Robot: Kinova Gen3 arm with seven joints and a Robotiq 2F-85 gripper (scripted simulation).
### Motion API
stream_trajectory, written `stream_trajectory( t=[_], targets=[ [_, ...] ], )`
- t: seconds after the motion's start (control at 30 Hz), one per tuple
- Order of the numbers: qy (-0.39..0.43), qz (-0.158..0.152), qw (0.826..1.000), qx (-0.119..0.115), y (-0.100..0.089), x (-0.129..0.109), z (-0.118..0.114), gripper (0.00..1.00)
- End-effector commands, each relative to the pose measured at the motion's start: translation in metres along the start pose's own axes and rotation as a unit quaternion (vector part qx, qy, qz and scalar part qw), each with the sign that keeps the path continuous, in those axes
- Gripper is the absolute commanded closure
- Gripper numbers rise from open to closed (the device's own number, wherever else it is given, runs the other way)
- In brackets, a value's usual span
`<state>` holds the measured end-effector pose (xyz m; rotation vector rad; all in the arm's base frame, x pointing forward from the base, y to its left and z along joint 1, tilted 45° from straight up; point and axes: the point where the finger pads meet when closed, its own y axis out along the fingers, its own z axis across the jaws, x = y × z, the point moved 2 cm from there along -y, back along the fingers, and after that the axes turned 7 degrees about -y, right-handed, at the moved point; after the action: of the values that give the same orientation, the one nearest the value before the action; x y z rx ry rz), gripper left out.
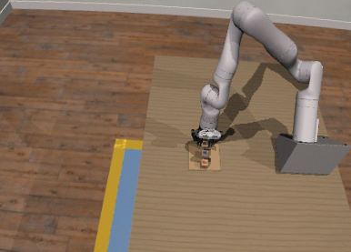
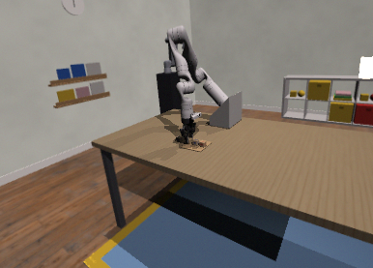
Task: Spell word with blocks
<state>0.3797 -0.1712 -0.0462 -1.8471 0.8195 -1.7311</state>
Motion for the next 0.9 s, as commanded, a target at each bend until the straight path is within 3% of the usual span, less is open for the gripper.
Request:
stream_trajectory(
  t=[0.0,0.1,0.53,0.83,0.87],
  targets=[
    [0.003,0.0,1.0,0.001,-0.013,0.0,0.0,0.54],
    [0.003,0.0,1.0,0.001,-0.018,0.0,0.0,0.54],
    [0.001,0.003,1.0,0.002,-0.081,-0.002,0.002,0.54],
    [0.001,0.002,1.0,0.001,-0.088,-0.001,0.001,0.54],
    [0.001,0.002,1.0,0.001,-0.088,-0.001,0.001,0.0]
  ],
)
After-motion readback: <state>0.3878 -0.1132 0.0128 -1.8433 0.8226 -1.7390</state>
